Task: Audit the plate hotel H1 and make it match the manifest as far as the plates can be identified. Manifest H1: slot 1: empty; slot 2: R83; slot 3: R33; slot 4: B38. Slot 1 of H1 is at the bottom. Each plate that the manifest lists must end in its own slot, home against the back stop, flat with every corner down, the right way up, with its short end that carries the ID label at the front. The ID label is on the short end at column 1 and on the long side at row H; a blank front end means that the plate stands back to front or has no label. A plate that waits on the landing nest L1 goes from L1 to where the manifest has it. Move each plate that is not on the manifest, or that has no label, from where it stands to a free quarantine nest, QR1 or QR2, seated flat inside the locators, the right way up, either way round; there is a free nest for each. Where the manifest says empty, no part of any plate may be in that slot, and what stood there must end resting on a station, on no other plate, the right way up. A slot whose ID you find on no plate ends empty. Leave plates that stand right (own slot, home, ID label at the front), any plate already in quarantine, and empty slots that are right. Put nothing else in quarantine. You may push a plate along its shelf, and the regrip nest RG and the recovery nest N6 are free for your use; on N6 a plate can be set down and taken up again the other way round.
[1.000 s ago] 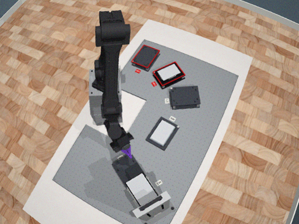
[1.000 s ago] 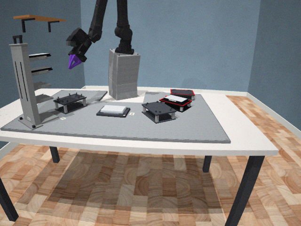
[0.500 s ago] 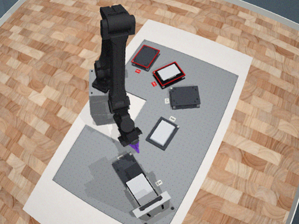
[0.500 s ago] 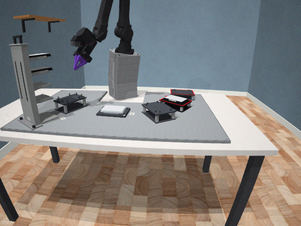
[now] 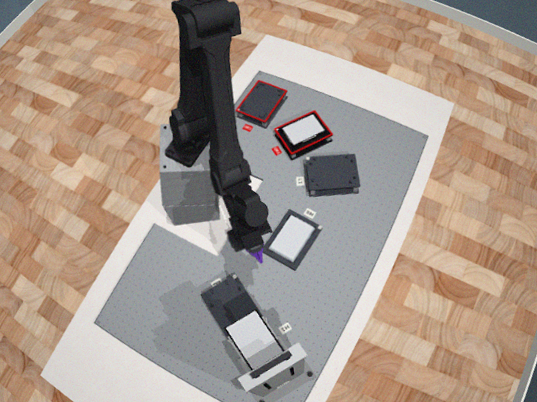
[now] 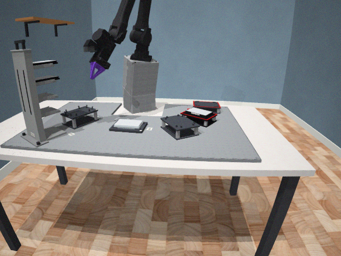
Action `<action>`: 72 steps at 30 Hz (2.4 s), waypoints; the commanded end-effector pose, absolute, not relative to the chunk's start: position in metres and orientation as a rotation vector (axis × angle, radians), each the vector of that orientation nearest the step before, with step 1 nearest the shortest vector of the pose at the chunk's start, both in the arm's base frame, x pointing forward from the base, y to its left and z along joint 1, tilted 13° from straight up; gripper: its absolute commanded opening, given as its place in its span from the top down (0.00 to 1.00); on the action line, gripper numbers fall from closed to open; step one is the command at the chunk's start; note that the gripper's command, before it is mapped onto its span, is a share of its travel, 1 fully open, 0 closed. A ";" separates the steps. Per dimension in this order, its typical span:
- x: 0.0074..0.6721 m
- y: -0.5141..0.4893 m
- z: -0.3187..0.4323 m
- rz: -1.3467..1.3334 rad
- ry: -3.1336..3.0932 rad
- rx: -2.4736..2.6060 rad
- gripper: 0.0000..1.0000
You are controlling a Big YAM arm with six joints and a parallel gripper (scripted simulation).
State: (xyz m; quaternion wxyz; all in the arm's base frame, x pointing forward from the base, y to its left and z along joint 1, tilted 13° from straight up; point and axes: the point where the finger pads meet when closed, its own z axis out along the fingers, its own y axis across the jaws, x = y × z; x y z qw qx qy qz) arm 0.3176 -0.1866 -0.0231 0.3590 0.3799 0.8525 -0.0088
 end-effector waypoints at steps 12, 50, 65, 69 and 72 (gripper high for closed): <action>0.343 -0.166 -0.002 0.071 2.147 1.254 1.00; 0.339 -0.169 -0.010 0.252 2.108 1.948 1.00; 0.339 -0.170 -0.011 0.328 2.042 2.211 1.00; 0.343 -0.158 -0.010 0.354 2.047 2.267 1.00; 0.329 -0.141 -0.009 0.353 2.045 2.292 1.00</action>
